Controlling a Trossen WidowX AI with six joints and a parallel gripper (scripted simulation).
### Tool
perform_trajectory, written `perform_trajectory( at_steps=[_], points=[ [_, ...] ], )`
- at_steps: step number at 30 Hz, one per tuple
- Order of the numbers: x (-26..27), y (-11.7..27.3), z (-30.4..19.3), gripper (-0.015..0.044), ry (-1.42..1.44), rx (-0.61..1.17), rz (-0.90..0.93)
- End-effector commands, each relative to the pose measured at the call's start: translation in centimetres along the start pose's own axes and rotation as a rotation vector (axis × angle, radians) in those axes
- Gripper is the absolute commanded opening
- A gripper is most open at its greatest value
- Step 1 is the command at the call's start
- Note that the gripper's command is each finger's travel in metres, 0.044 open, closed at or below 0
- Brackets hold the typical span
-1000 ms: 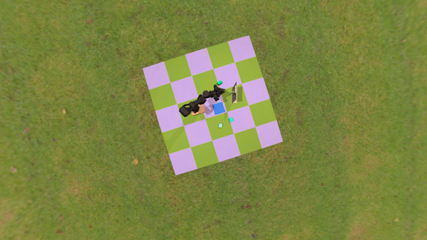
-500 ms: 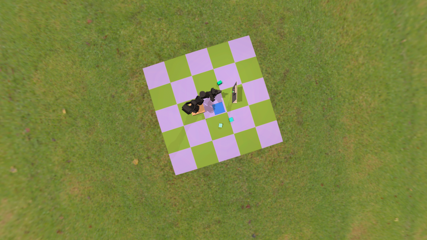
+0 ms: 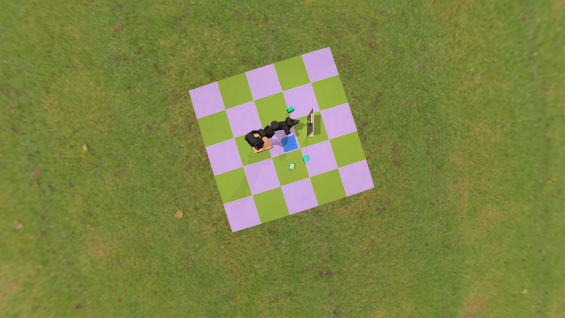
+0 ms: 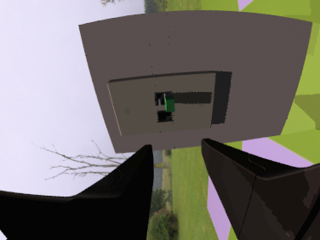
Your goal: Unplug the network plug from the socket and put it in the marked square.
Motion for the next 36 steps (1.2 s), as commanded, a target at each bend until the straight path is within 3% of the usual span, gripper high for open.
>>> perform_trajectory(
  at_steps=[1, 36],
  points=[
    [0.0, -1.2, 0.3, 0.0156, -0.009, 0.003, 0.005],
    [0.0, -6.1, 1.6, 0.0156, -0.008, 0.003, 0.009]
  ],
)
Point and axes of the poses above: the point midway between the two fingers, 35 mm back from their tips, its own y axis back along the fingers, its own x axis across the jaws, z = x × y, the point moved 6 cm from there along y, back along the fingers, and after that the axes turned 5 degrees about y, right-handed, at the moved point
